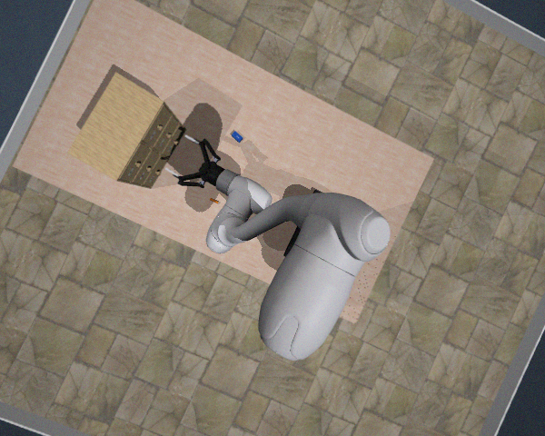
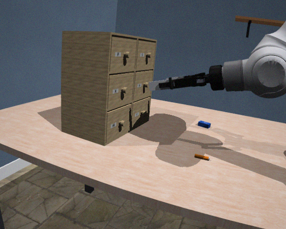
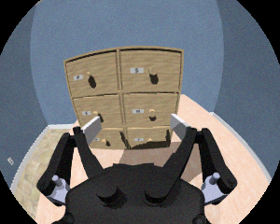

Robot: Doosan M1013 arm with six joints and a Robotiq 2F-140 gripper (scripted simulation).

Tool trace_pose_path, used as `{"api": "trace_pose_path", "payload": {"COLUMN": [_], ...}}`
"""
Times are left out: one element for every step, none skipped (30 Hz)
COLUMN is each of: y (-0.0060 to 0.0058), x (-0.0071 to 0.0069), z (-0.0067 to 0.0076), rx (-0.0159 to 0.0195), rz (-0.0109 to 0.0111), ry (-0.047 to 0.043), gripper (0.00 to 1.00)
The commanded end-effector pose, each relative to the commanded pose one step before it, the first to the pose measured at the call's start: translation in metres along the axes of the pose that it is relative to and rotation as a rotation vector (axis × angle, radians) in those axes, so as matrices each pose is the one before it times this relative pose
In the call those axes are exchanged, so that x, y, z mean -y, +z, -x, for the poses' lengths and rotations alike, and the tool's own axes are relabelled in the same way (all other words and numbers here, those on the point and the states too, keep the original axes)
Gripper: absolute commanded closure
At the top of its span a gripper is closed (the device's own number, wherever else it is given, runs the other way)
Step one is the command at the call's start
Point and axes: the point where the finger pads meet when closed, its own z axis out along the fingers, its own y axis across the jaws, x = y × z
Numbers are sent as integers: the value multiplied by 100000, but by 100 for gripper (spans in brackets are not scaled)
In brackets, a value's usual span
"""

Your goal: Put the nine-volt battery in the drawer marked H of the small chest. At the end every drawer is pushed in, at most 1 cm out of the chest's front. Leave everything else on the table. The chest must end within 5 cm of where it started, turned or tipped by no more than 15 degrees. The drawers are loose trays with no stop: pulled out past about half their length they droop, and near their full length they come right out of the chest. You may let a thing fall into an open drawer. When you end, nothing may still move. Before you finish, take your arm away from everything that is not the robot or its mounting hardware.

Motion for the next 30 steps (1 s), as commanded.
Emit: {"api": "trace_pose_path", "payload": {"y": [284, 55, 56, 50, 44, 39, 34, 0, 0, 30, 26, 22, 19, 16, 13, 11, 9, 7, 6, 4, 3, 2, 1, 1, 0, 0, 0, 0, 0, 0], "x": [5, 0, -1, -1, 0, 0, 0, 0, 0, 0, 0, 0, 0, 0, 0, 0, 0, 0, 0, 0, 0, 0, 0, 0, 0, 0, 0, 0, 0, 0], "z": [147, 32, 30, 28, 26, 24, 22, 0, 0, 20, 18, 16, 14, 12, 11, 9, 7, 6, 5, 4, 3, 2, 1, 1, 0, 0, 0, 0, 0, 0], "rx": [-3206, -605, -562, -518, -475, -434, -394, 0, 0, -355, -318, -282, -248, -215, -185, -156, -129, -105, -83, -63, -46, -31, -19, -10, 0, 0, -4, -1, 0, 0], "rz": [-3, 0, 3, 2, 1, 0, 0, 0, 0, -1, -1, -1, -1, -1, -1, -1, -1, -1, -1, 0, 0, 0, 0, 0, 0, 0, 0, 0, 0, 0], "ry": [29, 0, -2, -1, -1, 0, 0, 0, 0, 0, 0, 1, 1, 1, 1, 1, 1, 0, 0, 0, 0, 0, 0, 0, 0, 0, 0, 0, 0, 0], "gripper": [0, 0, 0, 0, 0, 0, 0, 0, 0, 0, 0, 0, 0, 0, 0, 0, 0, 0, 0, 0, 0, 0, 0, 0, 0, 0, 0, 0, 0, 0]}}
